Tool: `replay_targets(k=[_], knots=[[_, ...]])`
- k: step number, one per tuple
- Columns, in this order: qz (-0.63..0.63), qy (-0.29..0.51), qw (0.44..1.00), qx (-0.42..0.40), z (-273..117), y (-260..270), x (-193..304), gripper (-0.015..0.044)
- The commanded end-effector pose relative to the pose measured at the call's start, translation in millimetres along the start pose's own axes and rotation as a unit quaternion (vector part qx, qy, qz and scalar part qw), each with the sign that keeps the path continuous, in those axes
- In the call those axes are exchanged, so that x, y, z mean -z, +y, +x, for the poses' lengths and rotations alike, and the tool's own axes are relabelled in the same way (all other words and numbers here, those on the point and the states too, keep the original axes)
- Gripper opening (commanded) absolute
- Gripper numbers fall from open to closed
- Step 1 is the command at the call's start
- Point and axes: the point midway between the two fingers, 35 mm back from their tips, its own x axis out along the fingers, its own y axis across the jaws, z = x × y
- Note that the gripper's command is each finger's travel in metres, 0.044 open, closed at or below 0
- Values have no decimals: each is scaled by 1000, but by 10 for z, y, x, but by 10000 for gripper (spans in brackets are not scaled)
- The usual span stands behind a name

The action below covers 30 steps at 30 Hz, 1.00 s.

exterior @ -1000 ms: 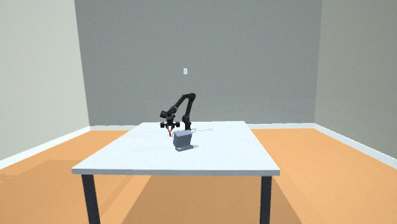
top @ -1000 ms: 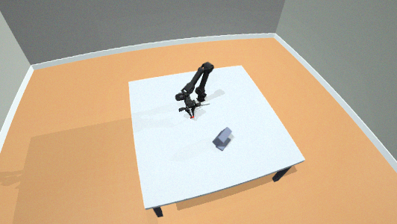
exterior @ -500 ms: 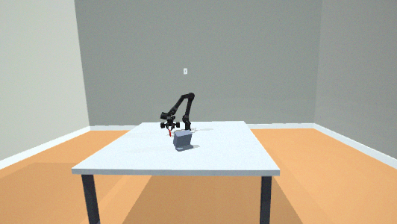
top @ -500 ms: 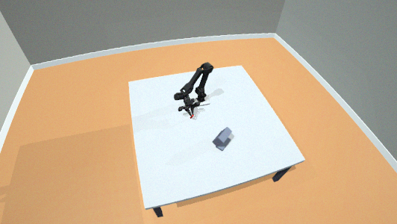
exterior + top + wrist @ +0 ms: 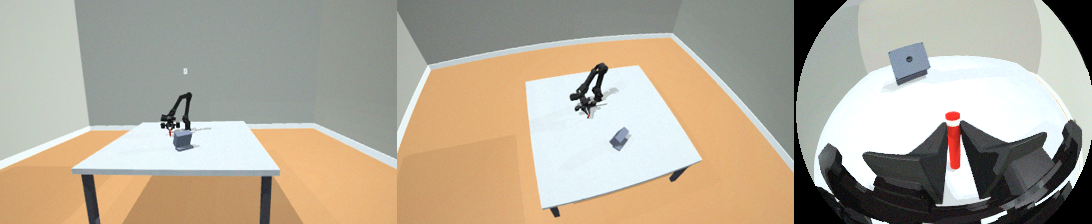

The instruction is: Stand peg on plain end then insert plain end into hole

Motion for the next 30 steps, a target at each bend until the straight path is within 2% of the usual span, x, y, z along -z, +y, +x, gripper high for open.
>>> replay_targets(k=[1, 19, 30], knots=[[2, -18, 1000, -1, -20, 10, 20, 49], [2, -95, 995, -1, -119, 16, 93, 49], [3, -82, 997, -1, -141, 16, 92, 49]])
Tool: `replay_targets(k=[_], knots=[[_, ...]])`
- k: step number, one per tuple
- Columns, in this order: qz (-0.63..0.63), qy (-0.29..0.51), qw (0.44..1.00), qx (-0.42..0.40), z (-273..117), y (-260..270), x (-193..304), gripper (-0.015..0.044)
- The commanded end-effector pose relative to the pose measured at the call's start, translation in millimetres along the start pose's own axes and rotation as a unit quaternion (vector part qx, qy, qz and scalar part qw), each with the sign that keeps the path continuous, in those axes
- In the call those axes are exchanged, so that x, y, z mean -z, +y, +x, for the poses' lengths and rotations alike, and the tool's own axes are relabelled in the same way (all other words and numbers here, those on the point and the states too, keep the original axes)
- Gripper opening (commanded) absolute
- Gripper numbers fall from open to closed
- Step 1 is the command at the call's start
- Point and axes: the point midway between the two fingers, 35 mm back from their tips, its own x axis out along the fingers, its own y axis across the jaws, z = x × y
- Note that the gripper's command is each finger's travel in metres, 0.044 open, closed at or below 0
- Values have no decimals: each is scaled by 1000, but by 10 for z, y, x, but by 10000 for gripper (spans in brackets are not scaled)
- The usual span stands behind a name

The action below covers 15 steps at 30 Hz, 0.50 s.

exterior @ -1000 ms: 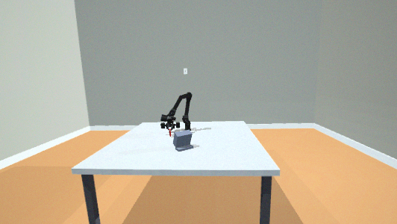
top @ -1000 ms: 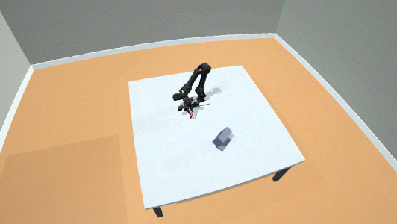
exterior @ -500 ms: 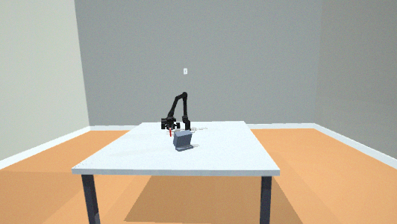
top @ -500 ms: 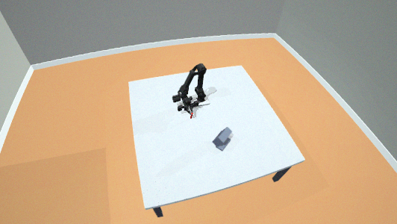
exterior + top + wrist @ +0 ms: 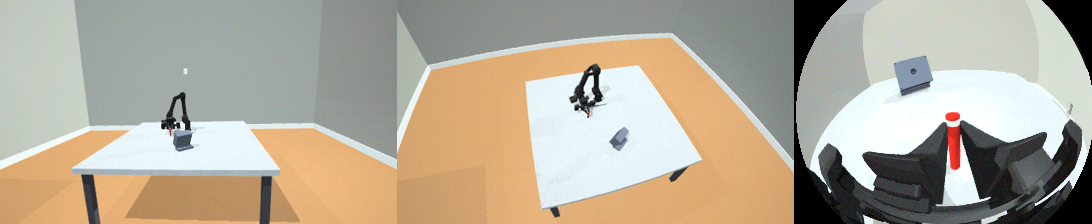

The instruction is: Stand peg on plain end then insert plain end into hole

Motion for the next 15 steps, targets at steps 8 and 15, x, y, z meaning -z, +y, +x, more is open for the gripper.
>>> replay_targets(k=[8, 15], knots=[[-2, 0, 1000, 0, 5, -7, 35, 49], [-3, 0, 1000, 1, 9, -11, 55, 49]])
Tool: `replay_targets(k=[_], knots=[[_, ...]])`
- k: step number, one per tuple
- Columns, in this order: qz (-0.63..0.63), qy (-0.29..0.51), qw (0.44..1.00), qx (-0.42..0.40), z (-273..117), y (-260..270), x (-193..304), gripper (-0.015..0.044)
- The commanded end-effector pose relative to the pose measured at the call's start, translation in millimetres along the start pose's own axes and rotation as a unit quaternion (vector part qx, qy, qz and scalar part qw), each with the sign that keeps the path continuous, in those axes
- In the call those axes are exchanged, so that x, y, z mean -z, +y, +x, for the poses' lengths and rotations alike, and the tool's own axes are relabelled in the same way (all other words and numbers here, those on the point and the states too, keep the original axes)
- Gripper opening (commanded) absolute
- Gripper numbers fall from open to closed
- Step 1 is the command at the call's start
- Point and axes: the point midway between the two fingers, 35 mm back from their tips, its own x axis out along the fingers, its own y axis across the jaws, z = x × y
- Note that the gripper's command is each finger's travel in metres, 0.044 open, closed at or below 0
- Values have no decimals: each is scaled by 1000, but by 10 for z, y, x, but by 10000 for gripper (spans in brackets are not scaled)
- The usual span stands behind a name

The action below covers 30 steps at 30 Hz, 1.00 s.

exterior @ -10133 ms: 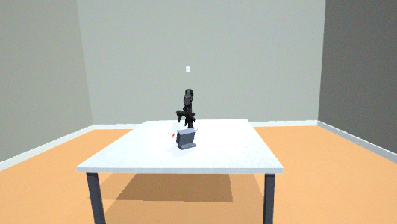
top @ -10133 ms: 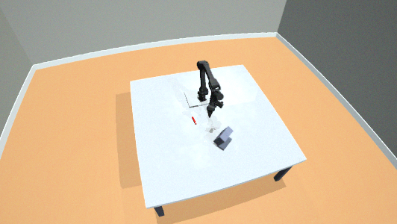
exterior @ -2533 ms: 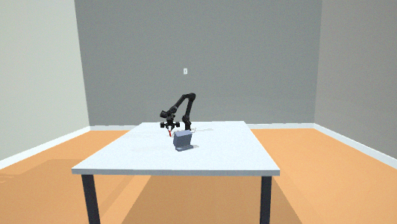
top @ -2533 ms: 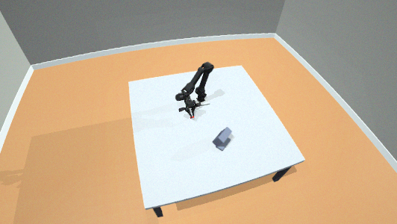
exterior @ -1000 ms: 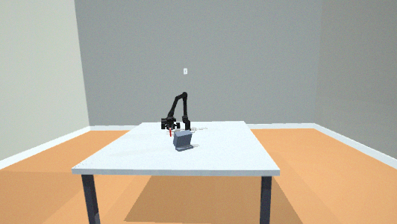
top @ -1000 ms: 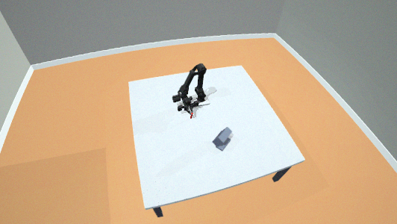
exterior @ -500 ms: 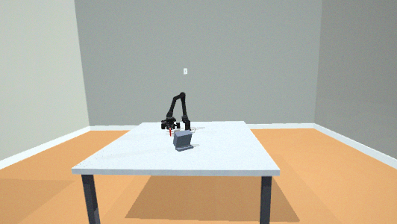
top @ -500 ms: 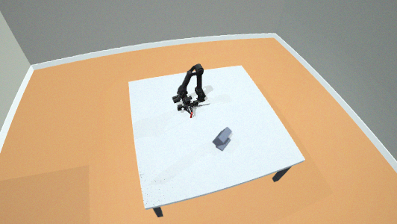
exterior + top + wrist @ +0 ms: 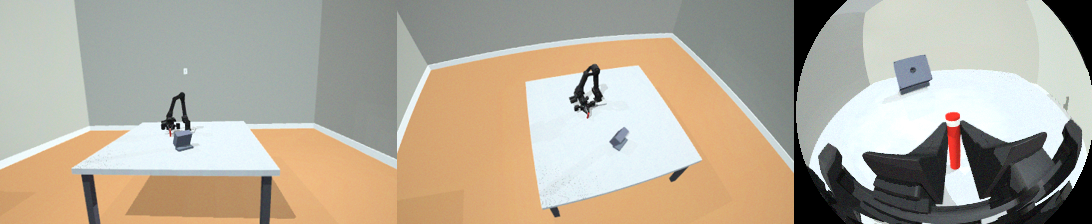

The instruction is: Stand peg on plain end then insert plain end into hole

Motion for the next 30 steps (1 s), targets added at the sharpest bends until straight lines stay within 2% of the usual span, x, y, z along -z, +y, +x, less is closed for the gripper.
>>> replay_targets(k=[1, 30], knots=[[0, 0, 1000, 0, 4, 1, 18, 49], [-1, -12, 1000, 4, -61, 3, 52, 49]])
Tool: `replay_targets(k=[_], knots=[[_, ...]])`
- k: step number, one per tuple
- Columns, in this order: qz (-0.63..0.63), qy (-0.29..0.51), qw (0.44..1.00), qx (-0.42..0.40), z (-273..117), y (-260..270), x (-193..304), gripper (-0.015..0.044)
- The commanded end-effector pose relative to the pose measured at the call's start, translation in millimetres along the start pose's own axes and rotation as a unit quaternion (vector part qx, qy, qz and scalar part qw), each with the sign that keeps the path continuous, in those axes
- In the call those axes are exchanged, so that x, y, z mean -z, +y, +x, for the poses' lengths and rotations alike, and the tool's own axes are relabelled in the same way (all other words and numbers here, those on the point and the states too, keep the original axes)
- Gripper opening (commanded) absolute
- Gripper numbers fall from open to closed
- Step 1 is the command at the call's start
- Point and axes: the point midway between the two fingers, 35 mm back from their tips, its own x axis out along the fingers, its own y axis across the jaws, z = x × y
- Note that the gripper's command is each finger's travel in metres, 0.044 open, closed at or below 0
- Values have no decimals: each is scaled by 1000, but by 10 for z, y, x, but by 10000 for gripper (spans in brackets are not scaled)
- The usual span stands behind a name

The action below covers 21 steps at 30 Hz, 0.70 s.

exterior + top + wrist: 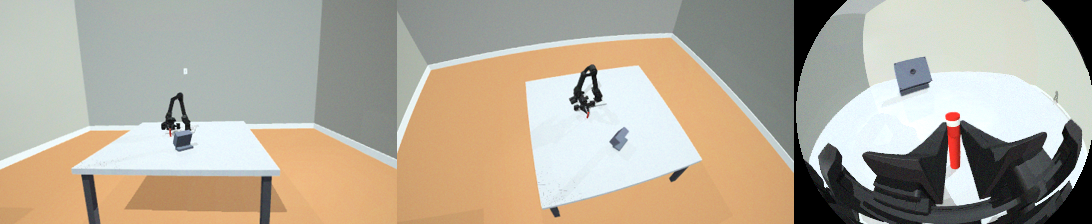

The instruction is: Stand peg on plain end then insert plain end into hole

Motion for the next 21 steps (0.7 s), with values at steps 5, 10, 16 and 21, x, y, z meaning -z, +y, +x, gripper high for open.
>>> replay_targets(k=[5, 10, 16, 21], knots=[[0, -3, 1000, 1, -17, 0, 28, 49], [1, -6, 1000, 2, -26, -1, 32, 49], [2, -11, 1000, 4, -36, -1, 38, 49], [3, -14, 1000, 6, -45, -2, 42, 49]])
